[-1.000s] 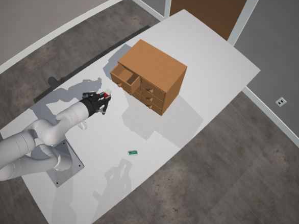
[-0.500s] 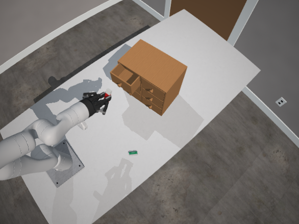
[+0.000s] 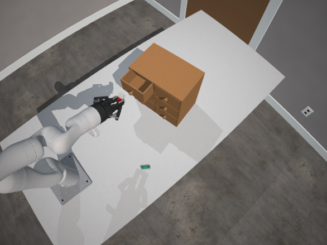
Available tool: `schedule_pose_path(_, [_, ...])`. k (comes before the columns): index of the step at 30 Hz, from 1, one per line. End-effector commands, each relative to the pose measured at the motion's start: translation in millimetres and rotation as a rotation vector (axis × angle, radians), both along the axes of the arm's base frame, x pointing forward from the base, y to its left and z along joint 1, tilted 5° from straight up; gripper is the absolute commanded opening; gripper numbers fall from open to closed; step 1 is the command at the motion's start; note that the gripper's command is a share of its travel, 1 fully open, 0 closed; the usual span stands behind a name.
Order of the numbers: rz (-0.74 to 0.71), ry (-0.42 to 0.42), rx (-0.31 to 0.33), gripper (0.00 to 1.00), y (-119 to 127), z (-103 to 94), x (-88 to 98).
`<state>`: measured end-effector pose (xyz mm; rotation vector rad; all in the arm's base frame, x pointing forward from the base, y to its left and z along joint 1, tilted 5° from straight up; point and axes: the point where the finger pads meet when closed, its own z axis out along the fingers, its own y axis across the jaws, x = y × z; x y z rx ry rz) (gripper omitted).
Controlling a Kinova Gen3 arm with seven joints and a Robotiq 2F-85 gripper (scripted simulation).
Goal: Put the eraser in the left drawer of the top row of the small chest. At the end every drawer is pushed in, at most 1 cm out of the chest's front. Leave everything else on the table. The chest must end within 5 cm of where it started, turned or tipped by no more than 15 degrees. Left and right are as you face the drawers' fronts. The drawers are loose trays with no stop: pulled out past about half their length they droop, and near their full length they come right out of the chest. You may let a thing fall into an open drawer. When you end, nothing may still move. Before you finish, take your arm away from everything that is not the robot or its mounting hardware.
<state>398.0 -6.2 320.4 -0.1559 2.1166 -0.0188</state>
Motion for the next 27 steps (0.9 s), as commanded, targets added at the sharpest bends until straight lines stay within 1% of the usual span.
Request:
schedule_pose_path(1, [-0.007, -0.002, -0.005, 0.19, -2, -3.4, 3.7])
schedule_pose_path(7, [-0.013, -0.017, -0.009, 0.19, -3, -3.7, 6.1])
schedule_pose_path(8, [-0.013, -0.024, -0.008, 0.19, -2, -0.4, 13.5])
schedule_pose_path(12, [-0.014, -0.024, -0.008, 0.19, 0, -0.4, 34.8])
schedule_pose_path(18, [-0.015, -0.024, -0.008, 0.19, 2, -0.4, 61.9])
schedule_pose_path(20, [-0.015, -0.024, -0.008, 0.19, 2, -0.4, 61.9])
schedule_pose_path(27, [-0.016, -0.022, -0.009, 0.19, 3, -1.1, 88.5])
